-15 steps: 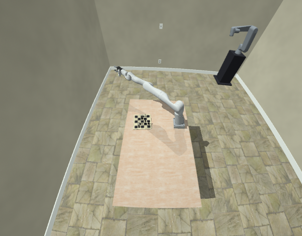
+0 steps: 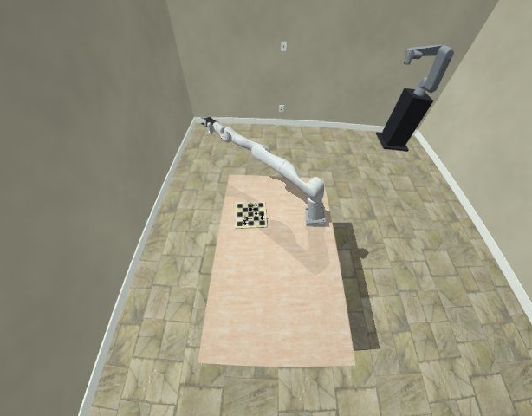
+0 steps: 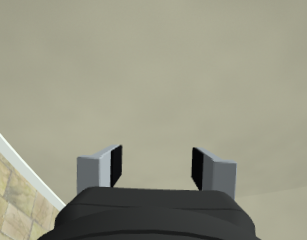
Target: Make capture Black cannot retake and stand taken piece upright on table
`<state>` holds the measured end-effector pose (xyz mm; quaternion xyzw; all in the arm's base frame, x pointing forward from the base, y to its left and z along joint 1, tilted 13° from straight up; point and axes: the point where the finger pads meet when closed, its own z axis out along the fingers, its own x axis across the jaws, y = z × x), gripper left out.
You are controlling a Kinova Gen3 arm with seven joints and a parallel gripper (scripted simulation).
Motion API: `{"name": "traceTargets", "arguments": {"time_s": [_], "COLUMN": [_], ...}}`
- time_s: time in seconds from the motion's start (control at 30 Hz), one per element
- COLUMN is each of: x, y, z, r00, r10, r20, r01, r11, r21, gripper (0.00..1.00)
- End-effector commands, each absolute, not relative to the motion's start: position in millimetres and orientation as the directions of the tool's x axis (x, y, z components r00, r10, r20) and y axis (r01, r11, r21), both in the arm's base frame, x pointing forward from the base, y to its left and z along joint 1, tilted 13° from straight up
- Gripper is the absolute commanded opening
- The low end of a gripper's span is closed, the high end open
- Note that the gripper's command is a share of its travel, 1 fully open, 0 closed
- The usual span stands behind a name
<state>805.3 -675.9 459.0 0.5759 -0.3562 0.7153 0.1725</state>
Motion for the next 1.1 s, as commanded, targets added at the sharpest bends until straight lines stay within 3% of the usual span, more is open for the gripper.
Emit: {"name": "traceTargets", "arguments": {"time_s": [0.0,0.6,1.07], "x": [804.4,825.1,879.6], "y": [-676.1,-651.8,-564.0], "z": [462.4,455.1,427.5], "r00": [-0.280,-0.311,-0.408], "r10": [-0.161,-0.208,-0.350], "r20": [0.946,0.927,0.843], "r01": [-0.657,-0.650,-0.622], "r11": [-0.687,-0.665,-0.569], "r21": [-0.311,-0.367,-0.537], "gripper": [1.00,1.00,1.00]}}
